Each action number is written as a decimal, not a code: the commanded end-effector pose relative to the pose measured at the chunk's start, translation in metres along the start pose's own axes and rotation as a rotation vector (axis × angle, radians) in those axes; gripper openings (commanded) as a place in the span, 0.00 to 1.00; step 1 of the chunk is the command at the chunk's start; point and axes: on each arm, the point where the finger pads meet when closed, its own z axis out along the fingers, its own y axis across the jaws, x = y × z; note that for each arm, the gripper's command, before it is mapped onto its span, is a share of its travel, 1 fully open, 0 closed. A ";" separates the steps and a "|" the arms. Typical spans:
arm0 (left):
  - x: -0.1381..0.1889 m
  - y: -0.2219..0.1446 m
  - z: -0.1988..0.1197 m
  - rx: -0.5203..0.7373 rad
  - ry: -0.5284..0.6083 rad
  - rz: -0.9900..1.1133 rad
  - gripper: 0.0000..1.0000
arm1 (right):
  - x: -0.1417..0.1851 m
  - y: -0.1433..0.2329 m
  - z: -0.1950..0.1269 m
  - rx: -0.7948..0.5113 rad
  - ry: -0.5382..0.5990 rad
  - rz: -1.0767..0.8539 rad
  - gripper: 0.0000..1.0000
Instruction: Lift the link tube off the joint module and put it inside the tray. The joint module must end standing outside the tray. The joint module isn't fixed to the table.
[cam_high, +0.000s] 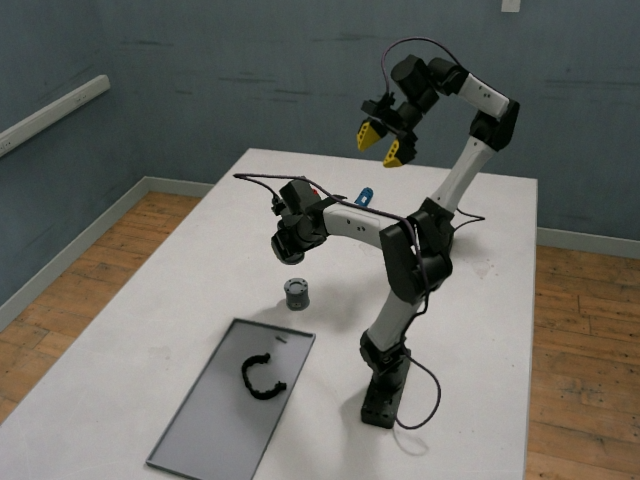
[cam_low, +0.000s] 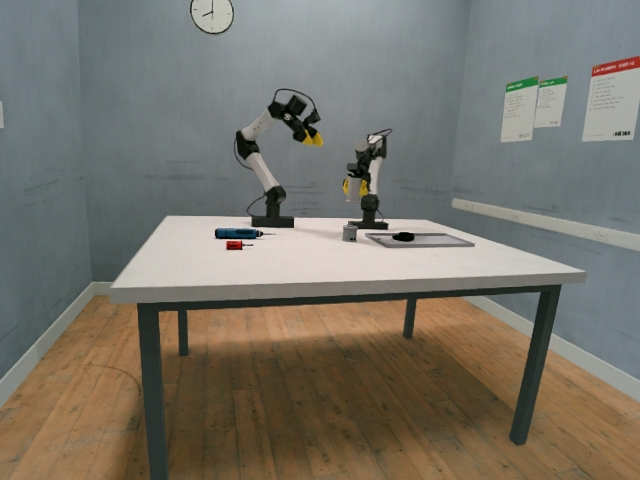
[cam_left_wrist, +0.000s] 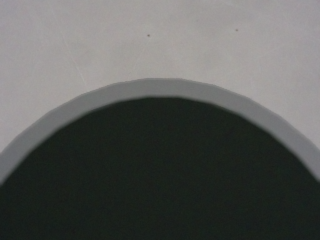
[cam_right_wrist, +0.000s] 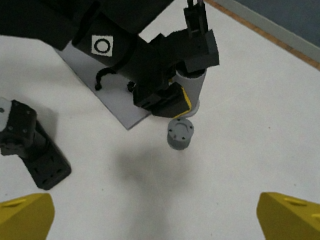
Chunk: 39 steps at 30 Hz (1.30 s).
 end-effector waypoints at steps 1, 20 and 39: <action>-0.006 0.008 -0.021 0.041 -0.050 0.050 0.41 | -0.034 0.004 0.030 -0.009 -0.085 -0.008 1.00; 0.090 0.143 -0.051 0.090 -0.051 0.159 0.41 | -0.093 0.068 0.194 -0.133 -0.278 -0.075 1.00; 0.200 0.298 -0.088 0.092 -0.016 0.110 0.41 | -0.044 0.132 0.293 -0.230 -0.295 -0.124 1.00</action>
